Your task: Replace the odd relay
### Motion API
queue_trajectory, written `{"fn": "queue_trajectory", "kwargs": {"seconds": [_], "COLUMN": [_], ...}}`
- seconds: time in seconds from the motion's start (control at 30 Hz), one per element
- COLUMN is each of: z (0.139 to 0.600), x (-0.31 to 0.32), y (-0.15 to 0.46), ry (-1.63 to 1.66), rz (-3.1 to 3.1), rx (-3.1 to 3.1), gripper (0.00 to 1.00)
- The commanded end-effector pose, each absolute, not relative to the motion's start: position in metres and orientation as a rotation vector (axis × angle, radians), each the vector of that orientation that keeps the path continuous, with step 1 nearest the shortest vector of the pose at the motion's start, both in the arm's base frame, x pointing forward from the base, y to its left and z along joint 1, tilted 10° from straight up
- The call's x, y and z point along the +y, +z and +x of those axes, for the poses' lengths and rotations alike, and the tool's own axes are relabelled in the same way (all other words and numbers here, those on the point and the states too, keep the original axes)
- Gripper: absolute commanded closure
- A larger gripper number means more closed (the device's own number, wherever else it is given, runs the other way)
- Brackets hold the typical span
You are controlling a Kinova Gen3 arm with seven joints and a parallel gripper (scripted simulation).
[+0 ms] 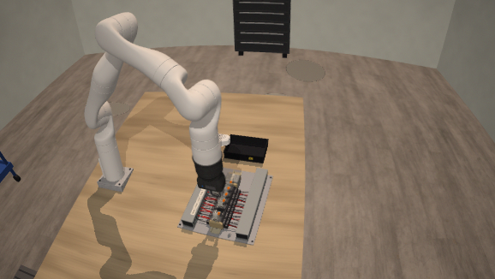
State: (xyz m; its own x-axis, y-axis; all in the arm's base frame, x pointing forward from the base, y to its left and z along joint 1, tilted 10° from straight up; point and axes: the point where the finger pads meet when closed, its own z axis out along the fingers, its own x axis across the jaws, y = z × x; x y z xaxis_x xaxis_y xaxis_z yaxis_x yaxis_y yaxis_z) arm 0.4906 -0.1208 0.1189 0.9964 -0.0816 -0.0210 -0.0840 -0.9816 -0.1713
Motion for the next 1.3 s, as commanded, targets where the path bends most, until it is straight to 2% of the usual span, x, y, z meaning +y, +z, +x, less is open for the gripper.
{"fn": "queue_trajectory", "kwargs": {"seconds": [0.0, 1.27], "z": [0.491, 0.491], "x": [-0.121, -0.119], "y": [0.118, 0.106], "ry": [0.019, 0.014], "rz": [-2.966, -2.968], "rx": [0.124, 0.125], "gripper": [1.00, 1.00]}}
